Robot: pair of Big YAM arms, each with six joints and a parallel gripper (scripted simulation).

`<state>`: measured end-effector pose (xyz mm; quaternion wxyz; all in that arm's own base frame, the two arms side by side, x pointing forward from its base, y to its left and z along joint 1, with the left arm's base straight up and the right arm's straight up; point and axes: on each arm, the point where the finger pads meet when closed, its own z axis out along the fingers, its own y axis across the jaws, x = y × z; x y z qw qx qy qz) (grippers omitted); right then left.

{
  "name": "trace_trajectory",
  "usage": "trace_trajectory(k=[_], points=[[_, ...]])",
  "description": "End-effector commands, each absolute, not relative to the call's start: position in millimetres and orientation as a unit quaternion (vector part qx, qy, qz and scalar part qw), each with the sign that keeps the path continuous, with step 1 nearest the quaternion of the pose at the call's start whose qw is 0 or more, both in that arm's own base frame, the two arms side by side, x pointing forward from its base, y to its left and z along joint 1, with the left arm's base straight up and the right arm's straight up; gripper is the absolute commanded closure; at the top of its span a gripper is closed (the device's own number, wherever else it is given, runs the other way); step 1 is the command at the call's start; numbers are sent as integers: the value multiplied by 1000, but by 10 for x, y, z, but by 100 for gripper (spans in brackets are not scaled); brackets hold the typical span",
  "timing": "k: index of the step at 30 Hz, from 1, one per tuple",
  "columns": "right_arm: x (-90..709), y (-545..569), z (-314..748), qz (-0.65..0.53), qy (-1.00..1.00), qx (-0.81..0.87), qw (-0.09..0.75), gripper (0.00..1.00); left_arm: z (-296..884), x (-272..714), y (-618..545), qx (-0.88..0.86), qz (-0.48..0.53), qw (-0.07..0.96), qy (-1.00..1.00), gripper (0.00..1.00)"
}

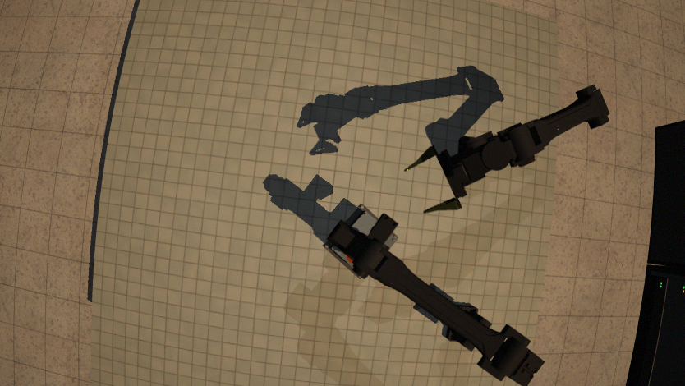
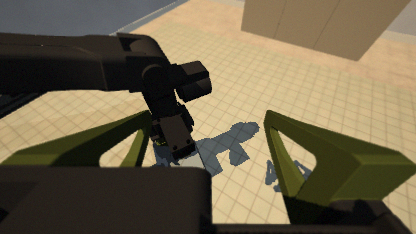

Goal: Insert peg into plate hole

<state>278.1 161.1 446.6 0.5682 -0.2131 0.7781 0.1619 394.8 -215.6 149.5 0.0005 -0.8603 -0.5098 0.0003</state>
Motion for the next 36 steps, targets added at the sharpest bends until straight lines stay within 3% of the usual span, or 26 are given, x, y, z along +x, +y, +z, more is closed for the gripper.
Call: trace_trajectory(k=[1,12,16,19,20,36], points=[[2357,1724,4211,173,792,-255,526,0,1599,4012,-2194,-860,-7,-13,-510,54],[1915,1726,4139,194,789,-299,501,0,1613,4023,-2200,-860,-8,-15,-510,54],[1929,1704,4169,193,789,-295,504,0,1614,4024,-2201,-860,-8,-15,-510,99],[1928,1704,4172,193,789,-295,504,0,1839,4074,-2228,-860,-17,-30,-510,65],[1928,1704,4172,193,789,-295,504,0,1869,4073,-2227,-860,-17,-30,-510,60],[1928,1704,4172,193,789,-295,504,0,2079,4066,-2223,-860,-18,-32,-510,60]])
